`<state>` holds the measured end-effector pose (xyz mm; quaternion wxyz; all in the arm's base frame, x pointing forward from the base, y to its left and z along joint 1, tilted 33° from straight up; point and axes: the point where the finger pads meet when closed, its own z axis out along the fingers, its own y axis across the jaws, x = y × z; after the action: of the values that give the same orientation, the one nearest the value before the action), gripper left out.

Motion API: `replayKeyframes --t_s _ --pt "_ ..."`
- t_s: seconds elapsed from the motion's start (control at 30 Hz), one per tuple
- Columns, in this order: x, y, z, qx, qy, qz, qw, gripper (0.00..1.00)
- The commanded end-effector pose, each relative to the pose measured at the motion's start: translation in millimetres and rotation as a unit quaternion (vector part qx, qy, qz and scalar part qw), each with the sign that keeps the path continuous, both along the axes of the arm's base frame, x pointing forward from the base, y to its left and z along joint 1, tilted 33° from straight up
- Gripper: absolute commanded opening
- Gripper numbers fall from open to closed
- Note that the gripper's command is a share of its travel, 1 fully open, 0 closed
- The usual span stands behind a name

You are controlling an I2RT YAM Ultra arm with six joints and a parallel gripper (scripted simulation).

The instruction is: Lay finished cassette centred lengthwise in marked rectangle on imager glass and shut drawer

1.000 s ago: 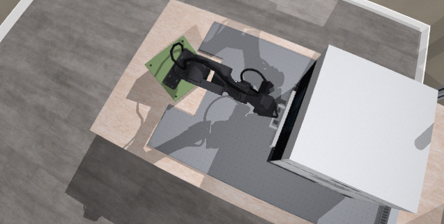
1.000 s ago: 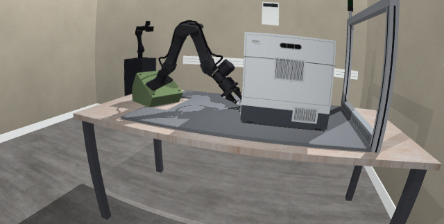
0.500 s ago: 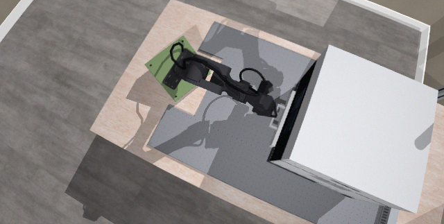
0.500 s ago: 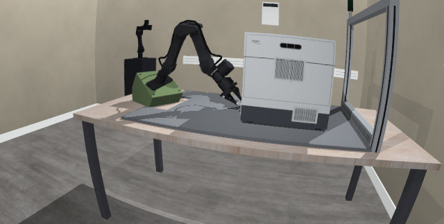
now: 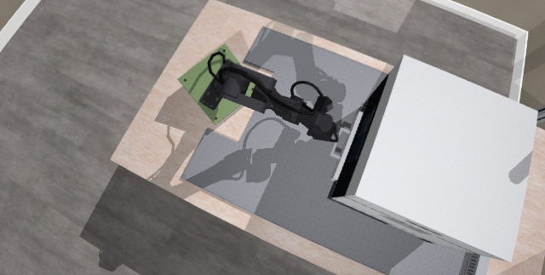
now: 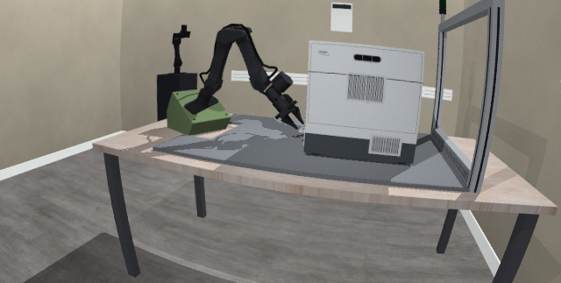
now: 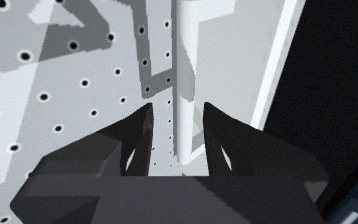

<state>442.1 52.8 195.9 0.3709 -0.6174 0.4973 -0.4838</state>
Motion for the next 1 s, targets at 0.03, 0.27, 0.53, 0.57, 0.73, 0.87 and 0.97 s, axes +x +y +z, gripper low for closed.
replayKeyframes --t_s 0.03,0.27,0.53,0.57,0.73,0.87,0.97 --pt "-11.8 4.4 4.2 0.005 0.0 0.003 1.0 0.35" --pt "-18.2 4.4 5.7 0.005 0.0 0.003 1.0 0.35" --pt "-28.4 4.3 8.1 0.005 0.0 0.003 1.0 0.35" --pt "-29.7 4.3 8.4 0.005 0.0 0.003 1.0 0.35" --pt "-31.6 5.7 14.9 0.007 -0.006 0.005 1.0 0.35" --pt "-38.6 4.3 10.5 0.005 0.0 0.003 1.0 0.35" --pt "-42.5 4.3 11.3 0.005 0.0 0.003 1.0 0.35"
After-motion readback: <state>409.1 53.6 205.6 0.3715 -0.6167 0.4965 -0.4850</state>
